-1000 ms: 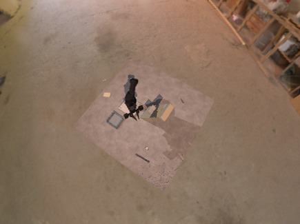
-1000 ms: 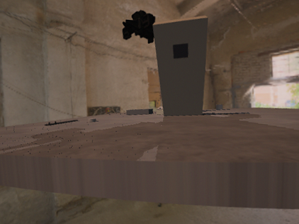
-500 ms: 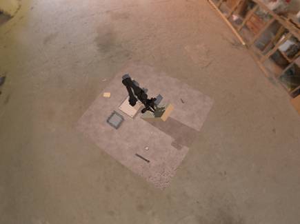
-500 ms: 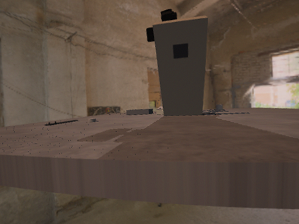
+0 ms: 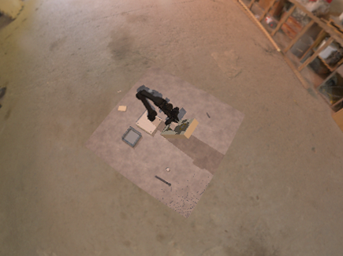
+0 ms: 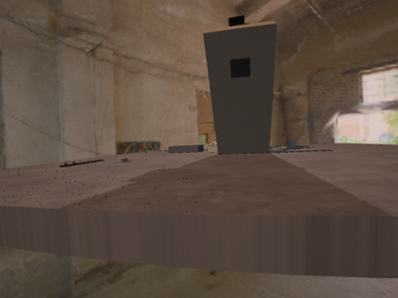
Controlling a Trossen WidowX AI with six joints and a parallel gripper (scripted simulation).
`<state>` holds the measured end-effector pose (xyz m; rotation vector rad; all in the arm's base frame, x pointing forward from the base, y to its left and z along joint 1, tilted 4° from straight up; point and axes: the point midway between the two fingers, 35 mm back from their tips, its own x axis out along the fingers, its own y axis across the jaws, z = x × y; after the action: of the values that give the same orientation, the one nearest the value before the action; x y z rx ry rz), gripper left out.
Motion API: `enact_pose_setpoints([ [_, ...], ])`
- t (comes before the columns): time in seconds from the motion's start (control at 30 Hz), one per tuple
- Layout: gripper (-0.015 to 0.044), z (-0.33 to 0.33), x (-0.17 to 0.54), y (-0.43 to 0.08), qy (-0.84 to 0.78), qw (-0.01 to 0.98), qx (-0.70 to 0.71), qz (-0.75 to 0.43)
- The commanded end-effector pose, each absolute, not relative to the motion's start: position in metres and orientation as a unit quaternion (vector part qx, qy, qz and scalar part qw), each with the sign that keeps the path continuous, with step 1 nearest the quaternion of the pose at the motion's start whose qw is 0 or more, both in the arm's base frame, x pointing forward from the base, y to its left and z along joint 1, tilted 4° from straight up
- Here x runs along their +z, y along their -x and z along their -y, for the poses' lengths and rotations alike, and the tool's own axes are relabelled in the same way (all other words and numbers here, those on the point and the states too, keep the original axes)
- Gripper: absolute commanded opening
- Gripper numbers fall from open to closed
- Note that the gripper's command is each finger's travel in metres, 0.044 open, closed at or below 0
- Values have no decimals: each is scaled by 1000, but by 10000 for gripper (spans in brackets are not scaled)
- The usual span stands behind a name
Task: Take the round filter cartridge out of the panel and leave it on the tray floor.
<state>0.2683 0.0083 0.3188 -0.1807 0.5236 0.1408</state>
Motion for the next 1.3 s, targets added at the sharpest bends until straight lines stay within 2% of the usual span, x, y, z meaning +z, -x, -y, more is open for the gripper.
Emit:
enact_pose_setpoints([
  [0.0, 88, -8, 317, -271, 92, 959, 68, -258],
  [1.27, 88, -12, 292, -314, 92, 960, 68, -256],
])
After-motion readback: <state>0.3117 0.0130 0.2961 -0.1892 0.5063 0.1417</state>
